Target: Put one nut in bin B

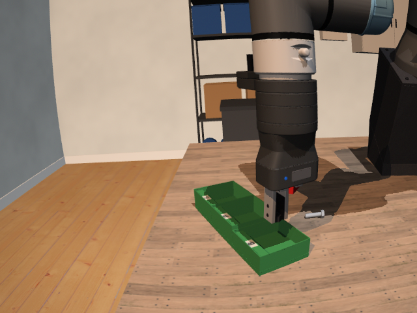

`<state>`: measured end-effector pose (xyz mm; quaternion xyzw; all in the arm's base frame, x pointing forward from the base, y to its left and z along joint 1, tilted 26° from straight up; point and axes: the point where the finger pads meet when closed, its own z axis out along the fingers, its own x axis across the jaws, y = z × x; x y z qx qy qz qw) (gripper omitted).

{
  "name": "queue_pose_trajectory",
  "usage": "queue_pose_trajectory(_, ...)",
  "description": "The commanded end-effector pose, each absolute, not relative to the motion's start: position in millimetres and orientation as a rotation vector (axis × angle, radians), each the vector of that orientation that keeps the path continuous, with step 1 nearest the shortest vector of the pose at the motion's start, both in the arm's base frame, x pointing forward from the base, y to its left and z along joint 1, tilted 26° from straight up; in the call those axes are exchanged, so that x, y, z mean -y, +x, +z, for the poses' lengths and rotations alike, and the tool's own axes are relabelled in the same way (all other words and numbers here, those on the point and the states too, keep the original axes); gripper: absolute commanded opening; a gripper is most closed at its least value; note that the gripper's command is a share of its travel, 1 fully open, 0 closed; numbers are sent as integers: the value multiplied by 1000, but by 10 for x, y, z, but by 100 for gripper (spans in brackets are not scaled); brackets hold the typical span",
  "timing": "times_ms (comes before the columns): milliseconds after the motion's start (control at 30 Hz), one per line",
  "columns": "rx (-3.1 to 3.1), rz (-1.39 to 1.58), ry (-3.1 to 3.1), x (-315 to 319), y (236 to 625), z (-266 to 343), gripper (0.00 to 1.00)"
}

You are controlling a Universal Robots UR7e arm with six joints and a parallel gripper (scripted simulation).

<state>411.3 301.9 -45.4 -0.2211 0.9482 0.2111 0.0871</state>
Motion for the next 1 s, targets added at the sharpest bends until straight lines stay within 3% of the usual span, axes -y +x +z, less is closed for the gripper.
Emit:
queue_pose_trajectory(0,-2824,629,-658,-3054,4120,-530,34)
queue_pose_trajectory(967,-2824,629,-658,-3187,4142,-825,34)
